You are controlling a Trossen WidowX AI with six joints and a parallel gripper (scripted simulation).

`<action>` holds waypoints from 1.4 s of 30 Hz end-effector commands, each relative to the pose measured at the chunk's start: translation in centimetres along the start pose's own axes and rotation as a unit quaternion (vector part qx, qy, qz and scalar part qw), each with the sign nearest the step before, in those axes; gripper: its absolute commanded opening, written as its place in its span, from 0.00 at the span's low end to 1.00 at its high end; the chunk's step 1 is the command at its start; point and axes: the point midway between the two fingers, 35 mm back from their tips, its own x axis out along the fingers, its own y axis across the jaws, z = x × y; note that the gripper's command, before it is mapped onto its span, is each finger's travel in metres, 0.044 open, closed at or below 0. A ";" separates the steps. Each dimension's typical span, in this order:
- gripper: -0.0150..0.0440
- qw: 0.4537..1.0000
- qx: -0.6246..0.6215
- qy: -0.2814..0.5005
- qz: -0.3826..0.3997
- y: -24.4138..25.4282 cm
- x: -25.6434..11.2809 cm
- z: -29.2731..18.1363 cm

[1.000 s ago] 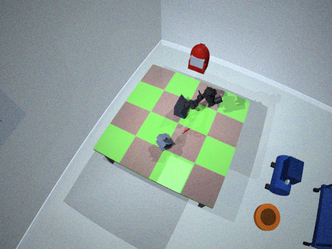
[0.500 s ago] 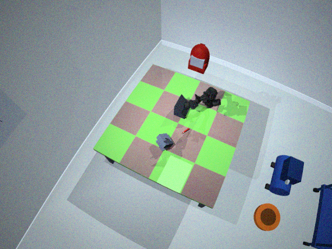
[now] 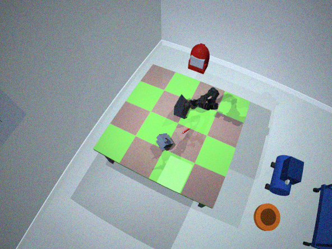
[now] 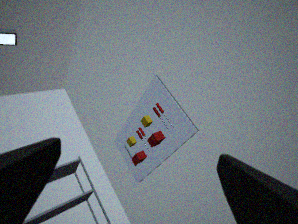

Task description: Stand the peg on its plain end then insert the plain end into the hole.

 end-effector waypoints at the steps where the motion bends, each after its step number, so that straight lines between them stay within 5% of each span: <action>1: 1.00 0.998 -0.045 0.036 -0.011 -0.2 0.5 -1.7; 20: 1.00 0.928 -0.267 0.250 -0.075 -4.3 1.8 -10.9; 42: 1.00 0.736 -0.414 0.520 -0.131 -11.4 -1.0 -19.1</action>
